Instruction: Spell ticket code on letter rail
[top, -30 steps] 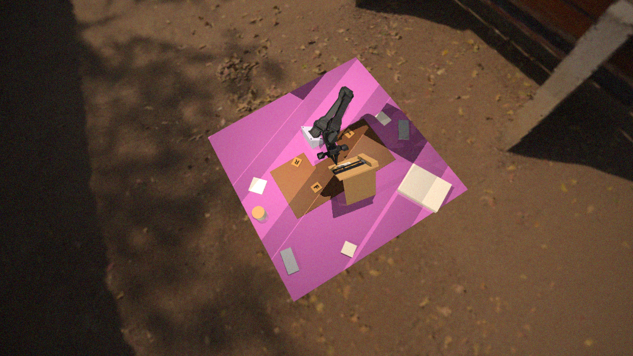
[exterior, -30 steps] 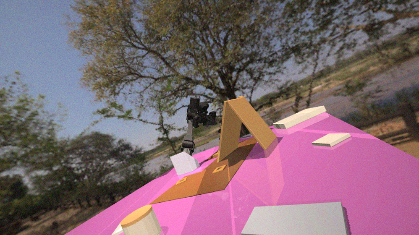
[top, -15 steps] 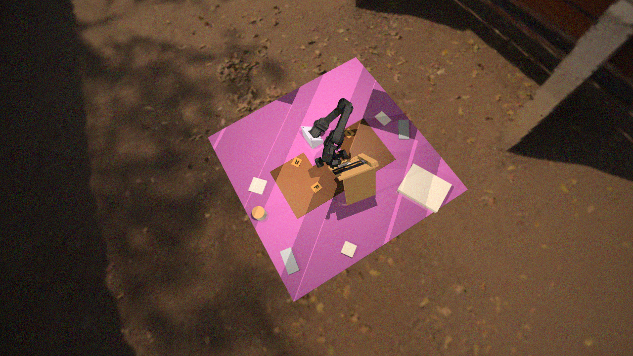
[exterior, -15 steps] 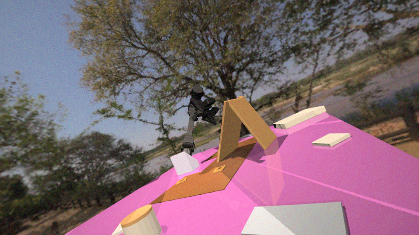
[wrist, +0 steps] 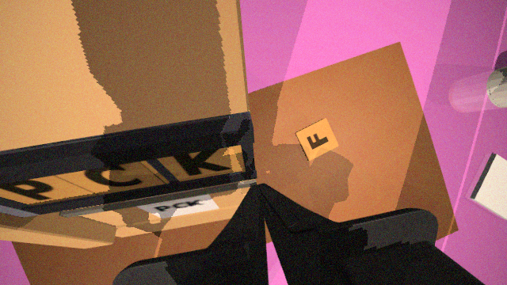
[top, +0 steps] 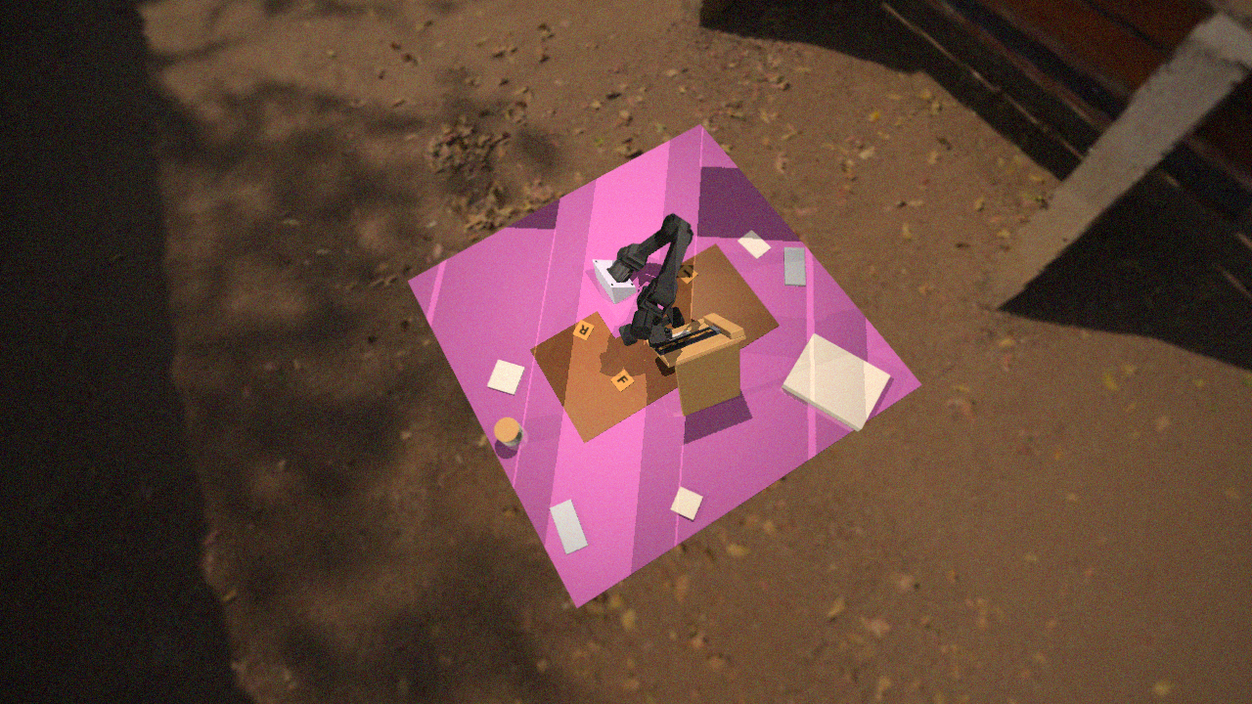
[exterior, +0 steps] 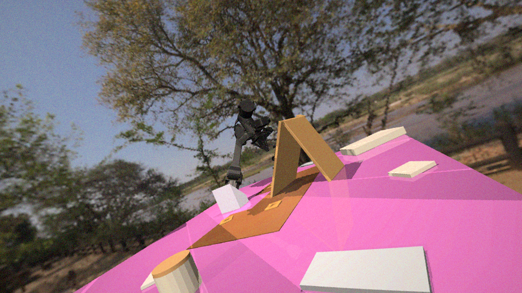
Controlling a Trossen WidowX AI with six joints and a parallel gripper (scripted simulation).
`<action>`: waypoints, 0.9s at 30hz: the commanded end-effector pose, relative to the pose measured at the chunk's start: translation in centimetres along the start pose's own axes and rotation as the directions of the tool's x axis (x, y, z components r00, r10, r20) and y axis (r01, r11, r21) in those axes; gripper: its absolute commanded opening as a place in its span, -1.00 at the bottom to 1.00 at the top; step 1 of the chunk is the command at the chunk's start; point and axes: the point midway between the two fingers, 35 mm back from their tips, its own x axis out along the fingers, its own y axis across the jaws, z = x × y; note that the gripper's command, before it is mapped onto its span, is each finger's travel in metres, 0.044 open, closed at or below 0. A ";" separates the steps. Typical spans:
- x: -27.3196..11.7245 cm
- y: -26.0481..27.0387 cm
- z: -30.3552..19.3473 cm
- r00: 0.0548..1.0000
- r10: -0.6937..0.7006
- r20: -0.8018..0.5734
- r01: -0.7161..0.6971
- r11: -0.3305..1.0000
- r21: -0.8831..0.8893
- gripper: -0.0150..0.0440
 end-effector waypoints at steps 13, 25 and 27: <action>0.8 -0.2 0.5 1.000 0.000 -0.005 0.000 1.000 0.001 -0.49; 1.2 -0.1 0.9 1.000 0.000 -0.005 0.000 1.000 0.000 -0.49; 1.3 -0.1 1.0 1.000 0.000 -0.005 0.000 1.000 0.000 -0.49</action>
